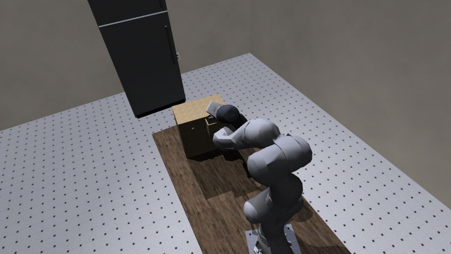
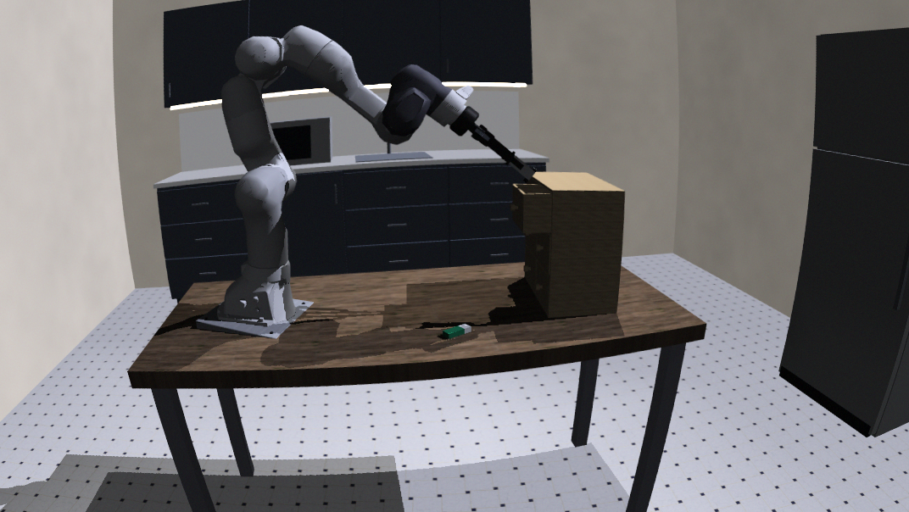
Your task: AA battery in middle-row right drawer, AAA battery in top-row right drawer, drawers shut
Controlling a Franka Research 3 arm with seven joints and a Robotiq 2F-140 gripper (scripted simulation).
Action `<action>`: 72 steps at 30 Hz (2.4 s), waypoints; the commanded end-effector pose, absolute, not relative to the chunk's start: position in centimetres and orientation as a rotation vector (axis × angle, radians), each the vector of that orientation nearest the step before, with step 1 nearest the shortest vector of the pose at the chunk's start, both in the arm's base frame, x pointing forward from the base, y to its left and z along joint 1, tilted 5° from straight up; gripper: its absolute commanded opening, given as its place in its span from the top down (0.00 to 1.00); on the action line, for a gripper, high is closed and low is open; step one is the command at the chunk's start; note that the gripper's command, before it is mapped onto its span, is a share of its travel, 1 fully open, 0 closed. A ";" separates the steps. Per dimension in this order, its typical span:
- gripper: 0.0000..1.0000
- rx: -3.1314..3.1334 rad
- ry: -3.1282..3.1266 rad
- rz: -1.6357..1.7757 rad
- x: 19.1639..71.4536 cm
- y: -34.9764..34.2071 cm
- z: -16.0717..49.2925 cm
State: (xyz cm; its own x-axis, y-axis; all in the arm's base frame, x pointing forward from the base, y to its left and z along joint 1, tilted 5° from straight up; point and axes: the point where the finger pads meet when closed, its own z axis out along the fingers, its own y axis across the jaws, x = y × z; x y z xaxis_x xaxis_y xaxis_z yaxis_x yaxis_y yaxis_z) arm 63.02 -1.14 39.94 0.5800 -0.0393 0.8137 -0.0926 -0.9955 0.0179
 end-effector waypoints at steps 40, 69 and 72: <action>0.00 2.740 -0.114 1.410 63.2 -0.9 40.1; 0.00 2.740 -0.114 1.410 58.0 -0.4 40.0; 0.00 2.740 -0.114 1.410 56.2 -0.3 39.9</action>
State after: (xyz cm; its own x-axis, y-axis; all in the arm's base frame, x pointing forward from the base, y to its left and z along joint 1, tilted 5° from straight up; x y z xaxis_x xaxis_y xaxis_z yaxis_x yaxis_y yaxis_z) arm 57.41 -0.28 40.07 0.5744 -0.0390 0.8176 -0.0911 -0.9957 0.0165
